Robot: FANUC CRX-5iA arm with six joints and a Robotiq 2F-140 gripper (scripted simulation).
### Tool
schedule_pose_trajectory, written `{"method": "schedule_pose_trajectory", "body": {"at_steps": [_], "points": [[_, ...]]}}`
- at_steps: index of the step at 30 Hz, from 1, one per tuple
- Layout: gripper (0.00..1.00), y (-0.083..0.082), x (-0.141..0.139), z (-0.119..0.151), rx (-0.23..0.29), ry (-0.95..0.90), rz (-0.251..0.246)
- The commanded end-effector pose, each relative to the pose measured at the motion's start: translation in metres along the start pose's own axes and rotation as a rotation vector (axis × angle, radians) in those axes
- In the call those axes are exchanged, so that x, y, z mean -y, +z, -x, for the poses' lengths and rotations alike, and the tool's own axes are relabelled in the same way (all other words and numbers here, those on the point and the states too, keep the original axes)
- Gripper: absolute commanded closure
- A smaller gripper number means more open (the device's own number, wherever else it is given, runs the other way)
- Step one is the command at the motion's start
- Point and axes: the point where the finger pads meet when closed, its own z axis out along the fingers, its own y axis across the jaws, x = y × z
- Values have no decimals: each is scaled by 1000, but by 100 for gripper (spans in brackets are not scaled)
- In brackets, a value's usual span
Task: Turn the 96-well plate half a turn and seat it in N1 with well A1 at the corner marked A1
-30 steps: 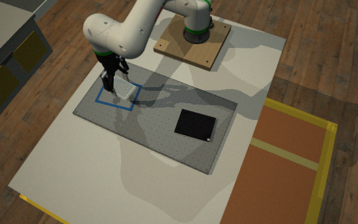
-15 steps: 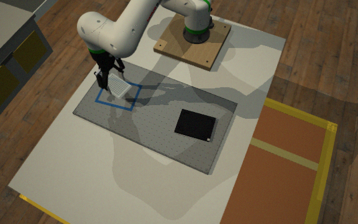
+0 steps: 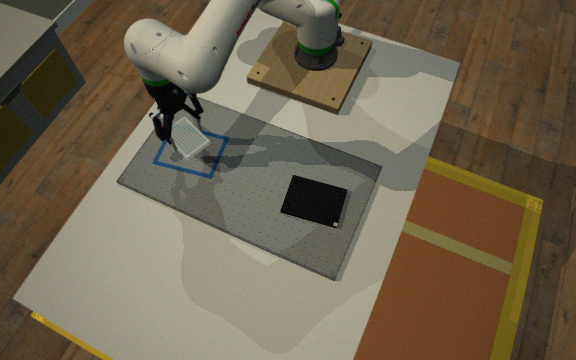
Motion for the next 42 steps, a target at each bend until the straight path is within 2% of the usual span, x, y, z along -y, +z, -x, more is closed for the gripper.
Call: {"method": "schedule_pose_trajectory", "body": {"at_steps": [1, 24, 42], "points": [[100, 0, 0, 0, 0, 0, 0], [100, 0, 0, 0, 0, 0, 0], [100, 10, 0, 0, 0, 0, 0]]}}
